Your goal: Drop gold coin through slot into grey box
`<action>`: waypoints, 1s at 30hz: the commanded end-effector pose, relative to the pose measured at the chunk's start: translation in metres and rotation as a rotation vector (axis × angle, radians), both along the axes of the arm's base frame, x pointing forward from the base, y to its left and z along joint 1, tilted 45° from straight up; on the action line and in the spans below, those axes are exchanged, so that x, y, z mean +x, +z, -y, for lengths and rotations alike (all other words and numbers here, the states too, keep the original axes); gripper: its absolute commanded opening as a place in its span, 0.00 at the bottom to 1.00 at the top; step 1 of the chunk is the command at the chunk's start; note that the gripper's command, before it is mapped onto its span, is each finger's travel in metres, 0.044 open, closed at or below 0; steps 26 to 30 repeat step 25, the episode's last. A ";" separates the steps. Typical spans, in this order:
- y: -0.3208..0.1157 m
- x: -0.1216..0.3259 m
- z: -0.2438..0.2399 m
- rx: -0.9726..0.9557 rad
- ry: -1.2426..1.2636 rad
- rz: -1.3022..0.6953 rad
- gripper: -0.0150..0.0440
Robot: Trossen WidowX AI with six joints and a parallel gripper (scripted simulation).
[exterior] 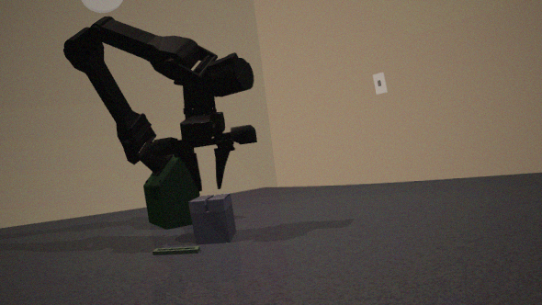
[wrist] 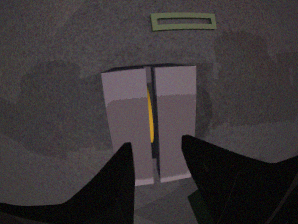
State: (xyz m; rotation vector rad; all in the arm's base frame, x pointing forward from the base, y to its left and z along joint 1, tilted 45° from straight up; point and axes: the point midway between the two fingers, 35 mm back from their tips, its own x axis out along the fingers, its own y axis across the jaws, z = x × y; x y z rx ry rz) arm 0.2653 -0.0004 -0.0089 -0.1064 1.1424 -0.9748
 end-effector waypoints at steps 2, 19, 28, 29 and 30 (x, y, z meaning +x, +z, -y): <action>0.000 0.000 0.000 0.000 -0.001 0.001 0.53; 0.040 -0.009 -0.037 -0.010 0.001 -0.011 1.00; 0.040 -0.009 -0.037 -0.010 0.001 -0.011 1.00; 0.040 -0.009 -0.037 -0.010 0.001 -0.011 1.00; 0.040 -0.009 -0.037 -0.010 0.001 -0.011 1.00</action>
